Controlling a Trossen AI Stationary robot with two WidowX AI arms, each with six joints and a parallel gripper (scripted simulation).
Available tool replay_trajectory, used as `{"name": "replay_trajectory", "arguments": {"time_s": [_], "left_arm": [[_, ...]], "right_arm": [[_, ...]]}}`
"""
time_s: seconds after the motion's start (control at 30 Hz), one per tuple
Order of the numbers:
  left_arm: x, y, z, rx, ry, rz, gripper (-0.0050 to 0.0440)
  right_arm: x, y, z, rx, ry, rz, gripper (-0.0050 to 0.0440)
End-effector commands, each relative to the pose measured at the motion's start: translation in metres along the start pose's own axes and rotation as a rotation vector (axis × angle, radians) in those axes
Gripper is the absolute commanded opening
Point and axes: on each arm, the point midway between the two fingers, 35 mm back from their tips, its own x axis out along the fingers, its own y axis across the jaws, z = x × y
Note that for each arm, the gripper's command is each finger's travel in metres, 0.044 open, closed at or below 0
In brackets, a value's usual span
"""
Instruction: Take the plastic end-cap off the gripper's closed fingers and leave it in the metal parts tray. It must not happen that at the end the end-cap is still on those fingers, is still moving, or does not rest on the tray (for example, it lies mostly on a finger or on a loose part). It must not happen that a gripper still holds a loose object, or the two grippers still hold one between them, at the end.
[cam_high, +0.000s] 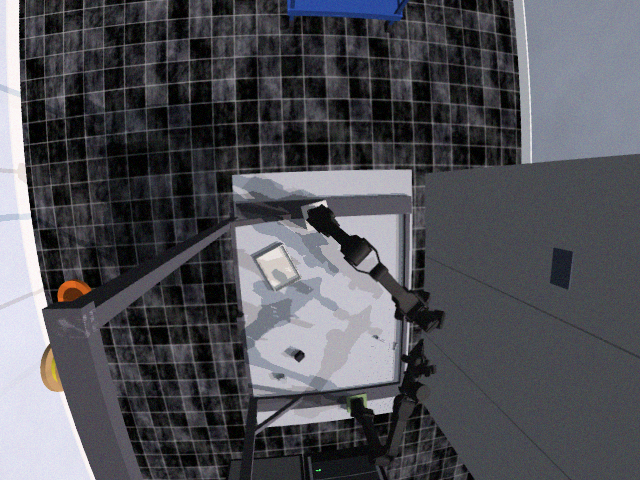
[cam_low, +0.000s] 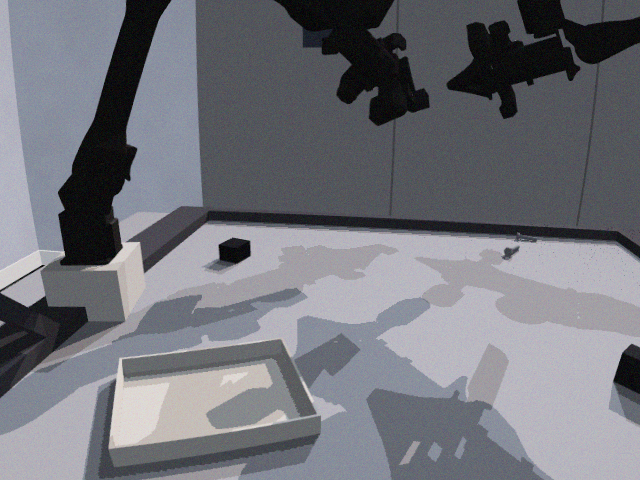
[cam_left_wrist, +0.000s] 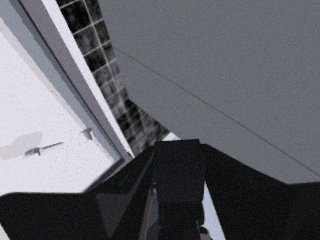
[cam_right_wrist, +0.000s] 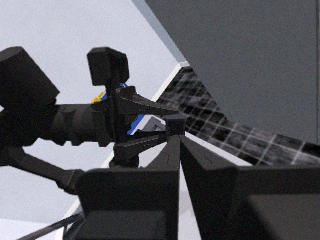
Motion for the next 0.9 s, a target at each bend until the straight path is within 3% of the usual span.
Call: {"name": "replay_trajectory", "arguments": {"time_s": [0.0, 0.87], "left_arm": [[-0.009, -0.01, -0.009, 0.005, 0.021, -0.025, 0.0], [-0.009, -0.01, -0.009, 0.005, 0.021, -0.025, 0.0]], "right_arm": [[-0.009, 0.003, 0.004, 0.001, -0.01, 0.007, 0.0], [-0.025, 0.006, -0.002, -0.004, 0.007, 0.018, 0.0]]}}
